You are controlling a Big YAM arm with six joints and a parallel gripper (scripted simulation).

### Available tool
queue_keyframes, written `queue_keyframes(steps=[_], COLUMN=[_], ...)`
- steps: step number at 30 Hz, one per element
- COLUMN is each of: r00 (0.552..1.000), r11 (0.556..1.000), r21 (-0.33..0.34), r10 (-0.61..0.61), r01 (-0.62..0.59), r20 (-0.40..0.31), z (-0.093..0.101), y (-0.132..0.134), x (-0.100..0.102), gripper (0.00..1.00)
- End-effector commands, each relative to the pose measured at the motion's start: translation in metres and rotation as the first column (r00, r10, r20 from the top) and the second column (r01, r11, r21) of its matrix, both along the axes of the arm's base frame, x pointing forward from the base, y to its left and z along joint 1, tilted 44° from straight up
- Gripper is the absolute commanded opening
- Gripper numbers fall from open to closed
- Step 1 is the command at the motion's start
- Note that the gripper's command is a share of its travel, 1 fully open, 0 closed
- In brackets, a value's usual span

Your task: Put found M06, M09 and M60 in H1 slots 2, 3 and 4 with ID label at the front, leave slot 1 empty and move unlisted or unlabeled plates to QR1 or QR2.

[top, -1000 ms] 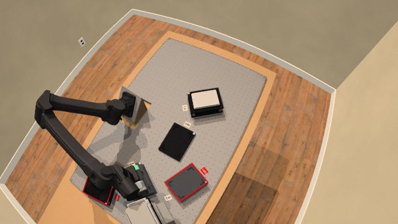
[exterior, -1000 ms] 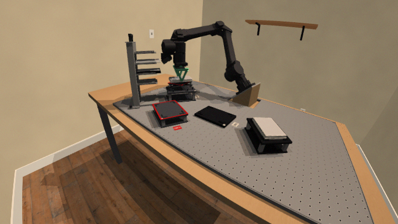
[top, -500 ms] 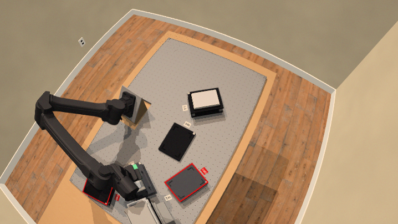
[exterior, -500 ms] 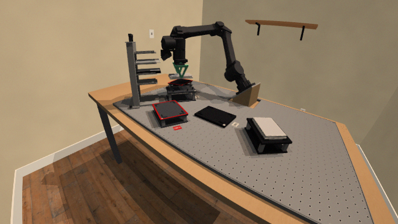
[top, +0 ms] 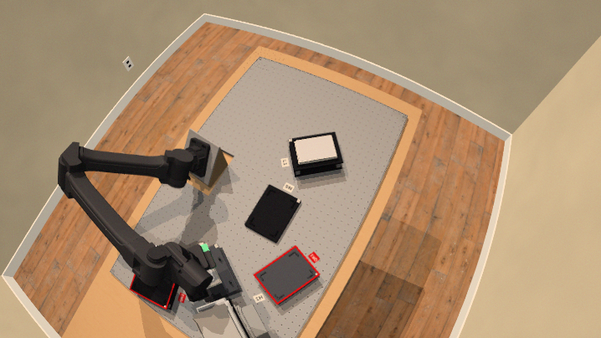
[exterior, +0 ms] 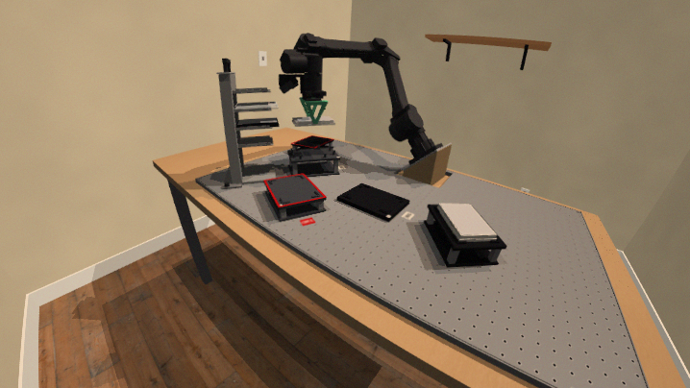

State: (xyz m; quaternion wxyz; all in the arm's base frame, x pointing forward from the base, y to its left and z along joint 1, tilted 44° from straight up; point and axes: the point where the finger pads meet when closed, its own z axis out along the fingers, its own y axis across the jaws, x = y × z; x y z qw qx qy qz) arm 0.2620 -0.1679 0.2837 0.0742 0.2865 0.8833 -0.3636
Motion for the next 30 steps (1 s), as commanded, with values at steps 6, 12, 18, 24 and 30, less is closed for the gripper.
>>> queue_keyframes(steps=[6, 12, 18, 24, 30], r00=[0.999, 0.999, 0.999, 0.995, 0.995], r11=[1.000, 1.000, 1.000, 1.000, 1.000], r21=[-0.009, -0.008, -0.005, -0.002, -0.002], r10=[0.003, 0.003, 0.003, 0.003, -0.016], r01=[-0.002, -0.002, -0.002, -0.003, 0.017], r20=[0.050, 0.050, 0.050, 0.100, 0.095], z=[0.031, 0.039, 0.050, 0.060, 0.056], y=[0.019, 0.027, 0.039, 0.050, 0.047], x=[0.014, 0.014, 0.015, 0.026, 0.023], gripper=[0.86, 0.86, 0.86, 0.86, 0.86])
